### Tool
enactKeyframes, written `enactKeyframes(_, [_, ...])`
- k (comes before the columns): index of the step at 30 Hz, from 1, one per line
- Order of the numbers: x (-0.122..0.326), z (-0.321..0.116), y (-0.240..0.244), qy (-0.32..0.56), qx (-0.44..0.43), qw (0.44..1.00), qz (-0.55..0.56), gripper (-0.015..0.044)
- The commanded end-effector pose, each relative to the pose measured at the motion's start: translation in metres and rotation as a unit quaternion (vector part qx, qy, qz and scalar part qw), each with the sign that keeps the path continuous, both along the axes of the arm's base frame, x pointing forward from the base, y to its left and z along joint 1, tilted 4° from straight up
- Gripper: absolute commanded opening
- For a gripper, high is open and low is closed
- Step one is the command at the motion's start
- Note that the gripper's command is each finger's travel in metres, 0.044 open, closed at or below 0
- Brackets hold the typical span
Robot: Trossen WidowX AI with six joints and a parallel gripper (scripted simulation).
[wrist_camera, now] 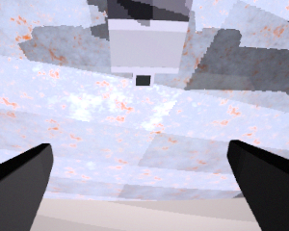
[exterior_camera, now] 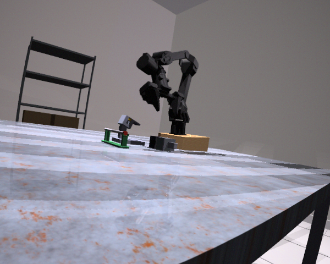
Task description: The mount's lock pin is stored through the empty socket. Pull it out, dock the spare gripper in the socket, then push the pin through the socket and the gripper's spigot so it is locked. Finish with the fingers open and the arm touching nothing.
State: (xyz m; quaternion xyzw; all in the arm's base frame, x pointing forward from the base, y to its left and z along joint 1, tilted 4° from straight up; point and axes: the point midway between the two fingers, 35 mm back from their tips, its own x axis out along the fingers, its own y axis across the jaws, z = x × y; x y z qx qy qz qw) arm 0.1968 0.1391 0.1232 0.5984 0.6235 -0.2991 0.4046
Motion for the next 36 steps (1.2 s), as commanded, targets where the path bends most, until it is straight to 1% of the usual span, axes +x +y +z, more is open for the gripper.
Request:
enactKeyframes(1, [0.0,-0.01,0.001,0.007,0.001,1.0,-0.004,0.044])
enactKeyframes(11, [0.002,-0.067,0.003,0.008,0.001,1.0,-0.004,0.044])
enactKeyframes(36, [0.006,-0.104,0.005,0.008,0.001,1.0,-0.004,0.044])
